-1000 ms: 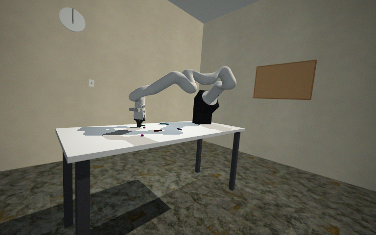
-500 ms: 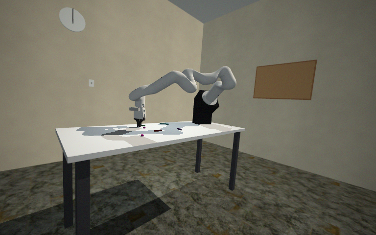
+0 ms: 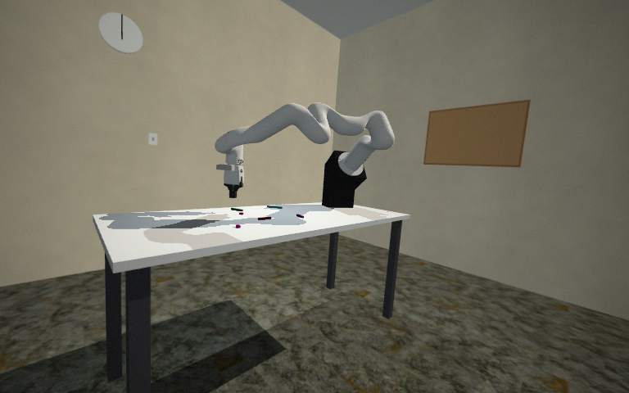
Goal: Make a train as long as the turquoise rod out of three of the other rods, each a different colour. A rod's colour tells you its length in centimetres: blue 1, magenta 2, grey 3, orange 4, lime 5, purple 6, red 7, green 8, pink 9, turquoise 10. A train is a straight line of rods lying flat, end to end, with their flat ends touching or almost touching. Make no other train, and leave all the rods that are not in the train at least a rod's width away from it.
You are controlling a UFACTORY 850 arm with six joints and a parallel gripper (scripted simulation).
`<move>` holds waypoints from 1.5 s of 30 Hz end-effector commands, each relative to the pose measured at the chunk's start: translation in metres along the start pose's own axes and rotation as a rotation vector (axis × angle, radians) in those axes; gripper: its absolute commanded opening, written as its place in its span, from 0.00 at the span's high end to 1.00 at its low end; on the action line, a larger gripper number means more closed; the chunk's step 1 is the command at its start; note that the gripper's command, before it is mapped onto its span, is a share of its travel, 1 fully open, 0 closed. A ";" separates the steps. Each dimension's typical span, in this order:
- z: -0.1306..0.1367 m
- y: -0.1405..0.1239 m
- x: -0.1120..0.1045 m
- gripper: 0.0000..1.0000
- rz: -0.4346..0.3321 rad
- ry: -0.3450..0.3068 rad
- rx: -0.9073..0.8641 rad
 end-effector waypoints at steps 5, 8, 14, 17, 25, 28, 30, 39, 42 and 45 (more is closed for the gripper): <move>-0.001 0.000 -0.021 0.96 0.001 -0.003 -0.001; -0.001 0.000 -0.021 0.96 0.001 -0.003 -0.001; -0.004 0.005 -0.020 0.96 0.001 -0.003 -0.002; -0.025 0.033 -0.017 0.96 0.005 -0.002 -0.010; -0.067 0.077 -0.013 0.96 0.010 -0.001 -0.022; -0.092 0.097 -0.011 0.96 0.012 -0.001 -0.028; -0.101 0.104 -0.010 0.96 0.013 -0.001 -0.031; -0.170 0.144 -0.008 0.96 0.015 0.000 -0.044; -0.186 0.150 -0.008 0.96 0.015 0.000 -0.046; -0.216 0.161 -0.009 0.96 0.014 -0.001 -0.051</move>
Point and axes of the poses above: the point where the finger pads meet when closed, its own x axis out along the fingers, its own z axis across the jaws, y = z × x, the point moved 4 cm from there along -x, back along the fingers, and after that the axes turned 15 degrees about -x, right-handed, at the moved point
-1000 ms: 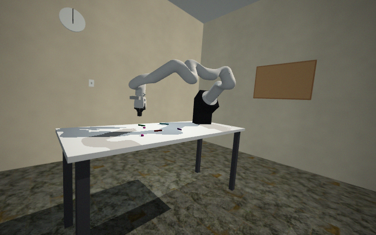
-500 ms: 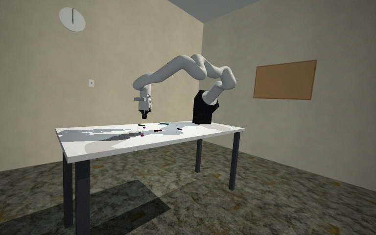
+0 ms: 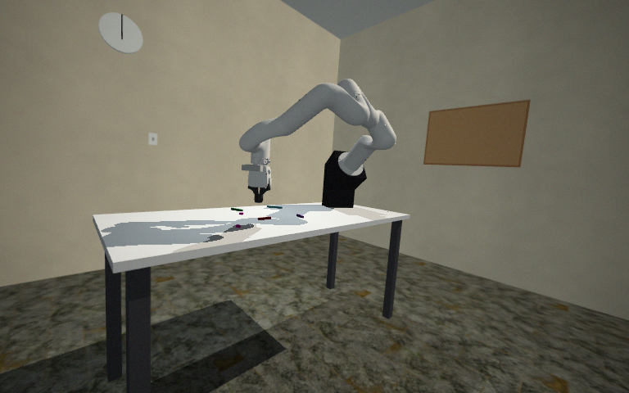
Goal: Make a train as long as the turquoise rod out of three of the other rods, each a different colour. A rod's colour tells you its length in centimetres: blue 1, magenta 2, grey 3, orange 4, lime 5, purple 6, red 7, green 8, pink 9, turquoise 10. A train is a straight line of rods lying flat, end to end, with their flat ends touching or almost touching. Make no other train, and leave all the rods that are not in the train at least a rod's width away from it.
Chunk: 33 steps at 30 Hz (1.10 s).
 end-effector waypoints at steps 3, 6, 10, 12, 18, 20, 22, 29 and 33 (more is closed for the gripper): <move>-0.054 0.021 -0.002 0.96 0.003 -0.010 -0.008; -0.080 0.027 -0.003 0.96 0.001 -0.010 -0.012; -0.113 0.033 -0.005 0.96 -0.001 -0.011 -0.016; -0.130 0.035 -0.006 0.96 -0.002 -0.011 -0.018; -0.175 0.036 -0.010 0.96 -0.007 -0.012 -0.024; -0.189 0.035 -0.011 0.96 -0.009 -0.012 -0.025; -0.196 0.034 -0.012 0.96 -0.010 -0.012 -0.026; -0.196 0.034 -0.012 0.96 -0.010 -0.012 -0.026; -0.196 0.034 -0.012 0.96 -0.010 -0.012 -0.026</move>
Point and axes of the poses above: the point where the finger pads meet when closed, its own x axis out along the fingers, its own z axis across the jaws, y = z × x, the point moved 4 cm from there along -x, back along the fingers, and after that the axes turned 15 degrees about -x, right-handed, at the moved point
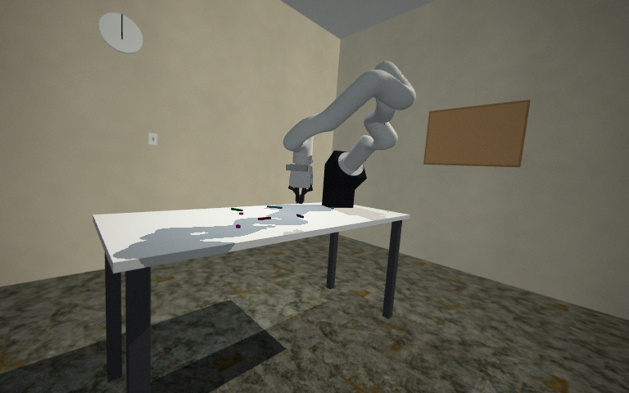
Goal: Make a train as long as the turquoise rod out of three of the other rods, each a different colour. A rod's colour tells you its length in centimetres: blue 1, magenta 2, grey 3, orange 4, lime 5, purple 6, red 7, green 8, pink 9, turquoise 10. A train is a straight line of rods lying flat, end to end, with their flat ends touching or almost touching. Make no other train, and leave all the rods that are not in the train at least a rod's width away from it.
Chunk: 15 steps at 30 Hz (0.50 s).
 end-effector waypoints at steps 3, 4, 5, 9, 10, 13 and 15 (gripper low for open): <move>0.000 0.001 -0.001 0.96 0.001 -0.001 -0.001; 0.000 0.001 0.000 0.96 0.001 -0.001 -0.001; 0.000 0.001 0.000 0.96 0.001 -0.001 -0.001; 0.000 0.001 0.004 0.96 0.001 -0.001 -0.001; 0.000 0.001 0.006 0.96 0.001 -0.001 -0.001; 0.000 0.001 0.014 0.96 0.001 -0.001 -0.001; 0.000 0.001 0.018 0.96 0.001 -0.001 -0.001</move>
Point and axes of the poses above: the point where the finger pads meet when closed, its own x axis out along the fingers, its own z axis across the jaws, y = z × x, the point moved 4 cm from there along -x, back along the fingers, and after that the axes turned 15 degrees about -x, right-handed, at the moved point
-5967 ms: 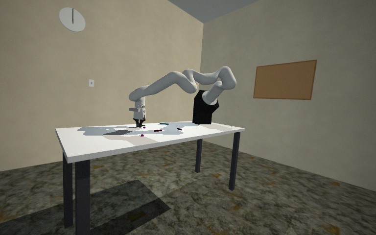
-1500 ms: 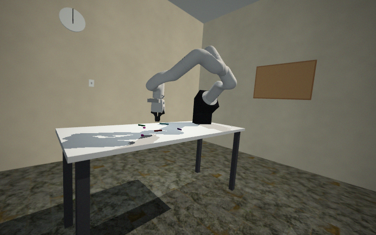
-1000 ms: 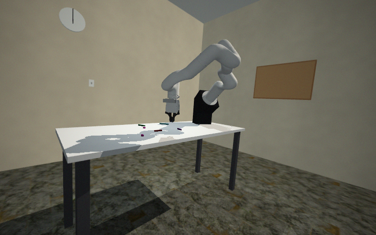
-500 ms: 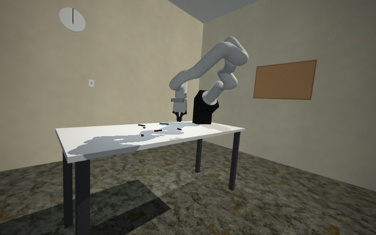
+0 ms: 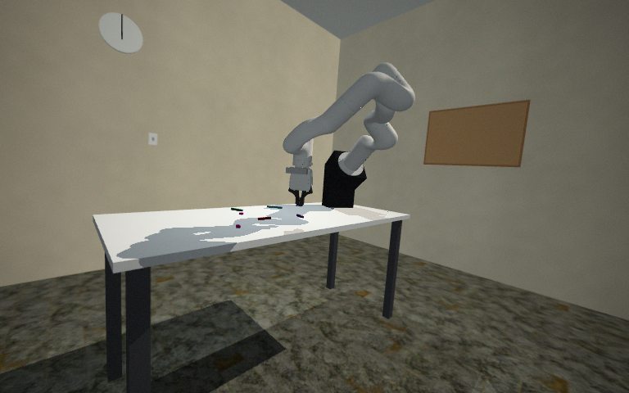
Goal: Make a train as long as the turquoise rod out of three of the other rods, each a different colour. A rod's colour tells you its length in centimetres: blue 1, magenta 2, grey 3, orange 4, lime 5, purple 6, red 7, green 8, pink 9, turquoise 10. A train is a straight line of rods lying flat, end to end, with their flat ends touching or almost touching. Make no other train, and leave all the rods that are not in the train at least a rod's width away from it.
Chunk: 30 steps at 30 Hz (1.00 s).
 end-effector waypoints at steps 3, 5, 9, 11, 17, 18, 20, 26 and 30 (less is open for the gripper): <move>0.000 0.001 0.014 0.96 0.001 -0.001 0.000; 0.000 0.001 0.022 0.96 0.001 -0.001 0.000; 0.001 0.001 0.041 0.96 0.001 -0.001 0.000; 0.001 0.001 0.049 0.96 0.001 -0.001 0.000; 0.001 0.001 0.067 0.96 0.001 -0.001 0.000; 0.001 0.001 0.067 0.96 0.001 -0.001 0.000; 0.001 0.001 0.071 0.96 0.001 -0.001 0.000; 0.001 0.001 0.076 0.96 0.001 -0.001 0.000; 0.001 0.001 0.076 0.96 0.001 -0.001 0.000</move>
Point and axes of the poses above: the point where the finger pads meet when closed, its own x axis out along the fingers, its own z axis across the jaws, y = z × x, the point moved 4 cm from there along -x, back along the fingers, and after that the axes turned 15 degrees about -x, right-handed, at the moved point
